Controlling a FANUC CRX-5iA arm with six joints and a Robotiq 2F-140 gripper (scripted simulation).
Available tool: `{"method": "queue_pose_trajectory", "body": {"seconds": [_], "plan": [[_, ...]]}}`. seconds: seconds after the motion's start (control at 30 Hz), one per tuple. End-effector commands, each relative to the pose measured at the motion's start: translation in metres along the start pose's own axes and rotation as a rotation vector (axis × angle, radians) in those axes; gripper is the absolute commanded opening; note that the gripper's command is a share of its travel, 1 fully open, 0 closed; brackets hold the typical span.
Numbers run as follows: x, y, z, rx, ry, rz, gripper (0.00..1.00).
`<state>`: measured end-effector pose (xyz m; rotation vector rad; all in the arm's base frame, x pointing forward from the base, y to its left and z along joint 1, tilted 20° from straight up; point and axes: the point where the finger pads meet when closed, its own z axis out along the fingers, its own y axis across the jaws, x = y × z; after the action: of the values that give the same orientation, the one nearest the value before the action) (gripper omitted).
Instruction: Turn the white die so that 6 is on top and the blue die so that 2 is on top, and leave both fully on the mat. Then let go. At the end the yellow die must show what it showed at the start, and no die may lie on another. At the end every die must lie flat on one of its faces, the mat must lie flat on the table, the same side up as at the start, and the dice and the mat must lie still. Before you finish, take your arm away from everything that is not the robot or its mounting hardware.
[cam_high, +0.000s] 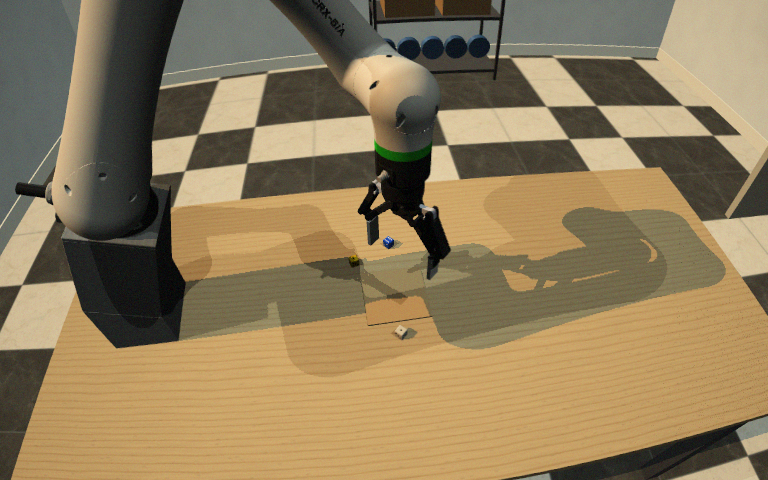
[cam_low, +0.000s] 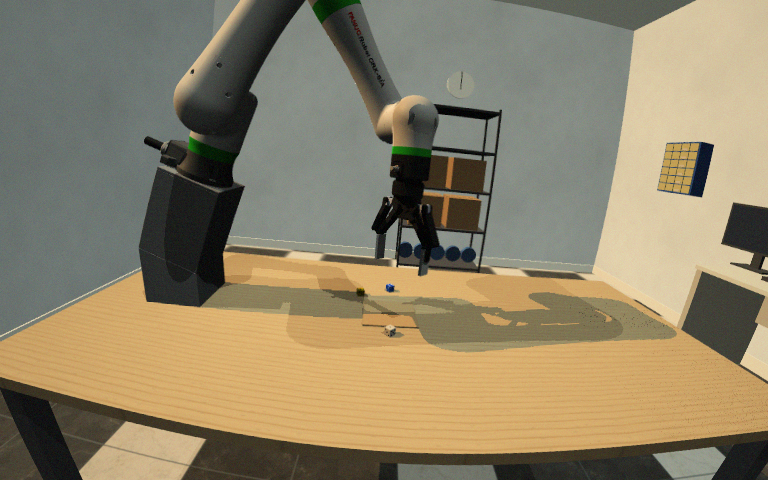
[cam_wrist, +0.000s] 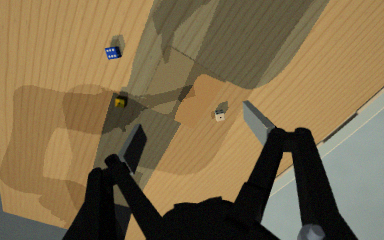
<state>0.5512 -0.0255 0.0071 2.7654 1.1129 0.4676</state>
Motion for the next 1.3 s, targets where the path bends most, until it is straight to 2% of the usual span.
{"method": "queue_pose_trajectory", "body": {"seconds": [0.0,0.07,0.1,0.23,0.9,1.0,1.1,1.27], "plan": [[-0.037,0.032,0.002,0.014,0.013,-0.006,1.0],[-0.037,0.032,0.002,0.014,0.013,-0.006,1.0],[-0.054,0.043,0.001,0.011,0.016,-0.007,1.0],[-0.076,0.057,0.001,0.005,0.021,-0.008,1.0],[-0.077,0.057,0.001,0.005,0.021,-0.003,1.0],[-0.077,0.057,0.002,0.006,0.021,0.059,1.0],[-0.077,0.057,0.006,0.008,0.02,0.219,1.0],[-0.077,0.056,0.01,0.009,0.02,0.379,1.0]]}}
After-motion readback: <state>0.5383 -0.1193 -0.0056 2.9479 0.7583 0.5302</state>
